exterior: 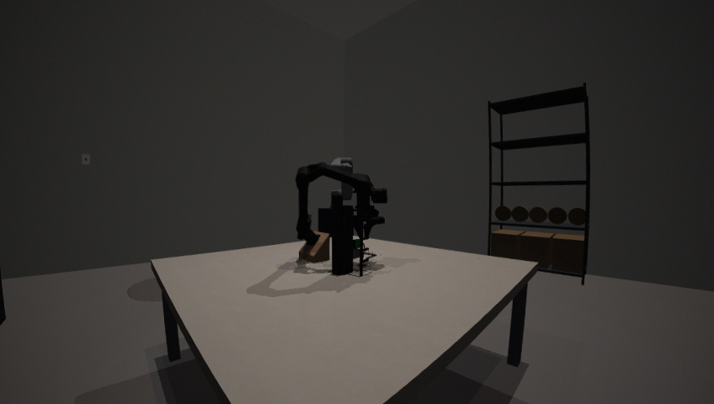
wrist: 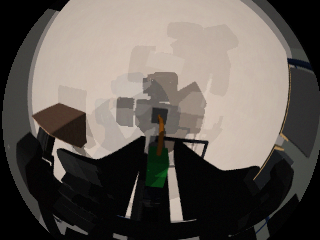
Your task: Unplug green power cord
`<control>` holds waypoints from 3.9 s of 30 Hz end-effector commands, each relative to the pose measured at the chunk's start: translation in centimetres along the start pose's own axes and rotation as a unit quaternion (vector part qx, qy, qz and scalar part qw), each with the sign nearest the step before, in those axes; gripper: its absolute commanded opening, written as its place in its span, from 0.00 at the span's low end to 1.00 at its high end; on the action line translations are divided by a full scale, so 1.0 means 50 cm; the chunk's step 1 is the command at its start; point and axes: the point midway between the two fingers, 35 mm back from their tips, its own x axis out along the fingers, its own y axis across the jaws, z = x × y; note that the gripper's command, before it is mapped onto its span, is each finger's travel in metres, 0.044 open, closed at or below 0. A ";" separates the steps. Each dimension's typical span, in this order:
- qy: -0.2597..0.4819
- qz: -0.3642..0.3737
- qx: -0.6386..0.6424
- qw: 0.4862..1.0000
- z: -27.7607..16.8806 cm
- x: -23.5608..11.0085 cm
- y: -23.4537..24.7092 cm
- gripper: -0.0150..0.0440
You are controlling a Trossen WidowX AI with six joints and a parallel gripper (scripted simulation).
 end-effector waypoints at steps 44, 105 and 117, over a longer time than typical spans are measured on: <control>0.005 0.003 -0.002 1.000 -0.086 -0.009 0.001 0.53; 0.002 0.002 -0.002 1.000 0.011 0.002 -0.001 0.30; 0.004 0.003 -0.002 1.000 -0.016 0.010 -0.004 0.83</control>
